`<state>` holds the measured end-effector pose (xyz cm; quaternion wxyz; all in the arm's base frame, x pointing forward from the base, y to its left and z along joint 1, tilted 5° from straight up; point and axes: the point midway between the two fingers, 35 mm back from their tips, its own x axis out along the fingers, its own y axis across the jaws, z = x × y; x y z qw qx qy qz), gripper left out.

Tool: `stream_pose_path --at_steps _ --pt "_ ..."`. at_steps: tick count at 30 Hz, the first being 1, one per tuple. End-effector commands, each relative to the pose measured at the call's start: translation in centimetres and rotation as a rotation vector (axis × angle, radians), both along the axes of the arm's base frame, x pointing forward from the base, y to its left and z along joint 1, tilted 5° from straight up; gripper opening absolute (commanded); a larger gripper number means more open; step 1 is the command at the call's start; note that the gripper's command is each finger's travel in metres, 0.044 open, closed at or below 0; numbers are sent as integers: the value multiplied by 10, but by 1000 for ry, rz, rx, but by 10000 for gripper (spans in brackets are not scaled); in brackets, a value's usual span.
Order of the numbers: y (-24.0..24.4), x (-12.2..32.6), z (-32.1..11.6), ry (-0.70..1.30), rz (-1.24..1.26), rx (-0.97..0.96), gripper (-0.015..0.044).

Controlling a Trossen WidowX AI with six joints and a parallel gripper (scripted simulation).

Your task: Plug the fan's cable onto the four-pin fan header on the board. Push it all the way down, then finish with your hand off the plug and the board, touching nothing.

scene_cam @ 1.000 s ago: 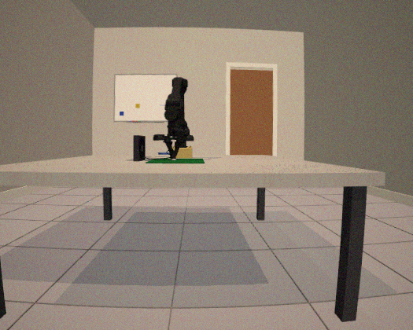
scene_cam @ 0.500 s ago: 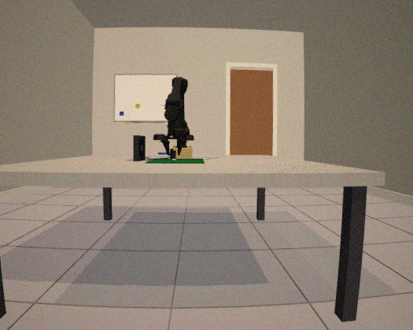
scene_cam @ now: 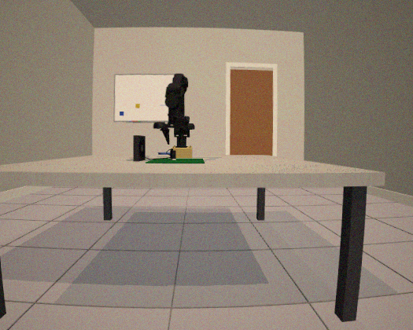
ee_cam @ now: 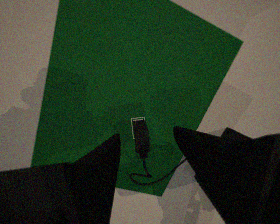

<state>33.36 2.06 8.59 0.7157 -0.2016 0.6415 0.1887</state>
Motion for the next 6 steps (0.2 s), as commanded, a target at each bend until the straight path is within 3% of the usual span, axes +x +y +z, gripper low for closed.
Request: stream_pose_path --at_steps 1,6 --pt "18 35 9 -8 1 5 260" --pt "44 77 13 -11 1 7 260"
